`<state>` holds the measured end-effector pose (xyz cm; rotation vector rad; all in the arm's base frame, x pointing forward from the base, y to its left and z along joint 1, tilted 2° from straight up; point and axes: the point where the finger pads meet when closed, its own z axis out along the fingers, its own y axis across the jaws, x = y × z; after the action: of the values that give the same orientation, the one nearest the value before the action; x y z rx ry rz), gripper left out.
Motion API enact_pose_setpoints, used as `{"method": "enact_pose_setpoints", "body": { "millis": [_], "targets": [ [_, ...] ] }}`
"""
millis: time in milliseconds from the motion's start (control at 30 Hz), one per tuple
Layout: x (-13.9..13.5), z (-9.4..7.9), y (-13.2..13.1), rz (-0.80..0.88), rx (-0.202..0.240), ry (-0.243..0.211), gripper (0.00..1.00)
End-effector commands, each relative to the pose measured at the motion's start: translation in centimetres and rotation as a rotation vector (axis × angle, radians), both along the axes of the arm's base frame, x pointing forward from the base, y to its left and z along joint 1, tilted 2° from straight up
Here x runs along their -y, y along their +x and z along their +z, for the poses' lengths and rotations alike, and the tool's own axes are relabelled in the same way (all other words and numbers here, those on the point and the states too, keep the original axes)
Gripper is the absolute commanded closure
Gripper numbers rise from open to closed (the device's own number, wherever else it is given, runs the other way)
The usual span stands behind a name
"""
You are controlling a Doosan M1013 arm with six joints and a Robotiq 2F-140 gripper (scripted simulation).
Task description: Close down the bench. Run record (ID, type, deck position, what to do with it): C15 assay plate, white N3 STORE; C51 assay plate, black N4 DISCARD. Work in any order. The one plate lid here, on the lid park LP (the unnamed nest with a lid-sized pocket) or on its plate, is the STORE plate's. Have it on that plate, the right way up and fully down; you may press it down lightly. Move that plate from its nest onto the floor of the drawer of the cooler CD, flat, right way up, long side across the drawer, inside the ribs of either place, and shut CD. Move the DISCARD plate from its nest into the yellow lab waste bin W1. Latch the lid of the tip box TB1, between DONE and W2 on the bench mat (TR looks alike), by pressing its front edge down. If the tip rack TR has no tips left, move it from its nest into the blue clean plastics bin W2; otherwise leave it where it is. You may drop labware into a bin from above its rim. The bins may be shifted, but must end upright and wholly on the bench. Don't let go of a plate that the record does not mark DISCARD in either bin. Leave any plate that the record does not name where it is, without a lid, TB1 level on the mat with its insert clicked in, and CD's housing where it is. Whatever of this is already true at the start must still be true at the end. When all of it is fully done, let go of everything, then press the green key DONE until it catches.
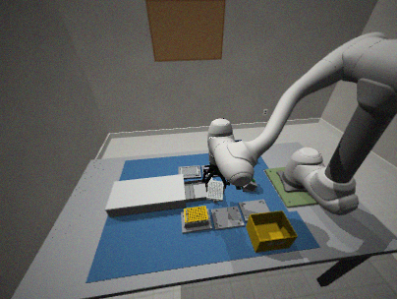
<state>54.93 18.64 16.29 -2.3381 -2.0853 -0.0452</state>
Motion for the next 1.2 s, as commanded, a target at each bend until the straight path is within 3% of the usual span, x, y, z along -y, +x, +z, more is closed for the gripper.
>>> {"method": "enact_pose_setpoints", "body": {
  "millis": [0, 167, 1167],
  "targets": [
    [0.8, 0.0, 0.7, 0.137, 0.001, 0.005, 1.0],
    [1.8, 0.0, 1.6, 0.283, 0.005, 0.003, 1.0],
    [7.0, -0.1, 6.2, 0.283, 0.005, 0.003, 1.0]
  ]
}}
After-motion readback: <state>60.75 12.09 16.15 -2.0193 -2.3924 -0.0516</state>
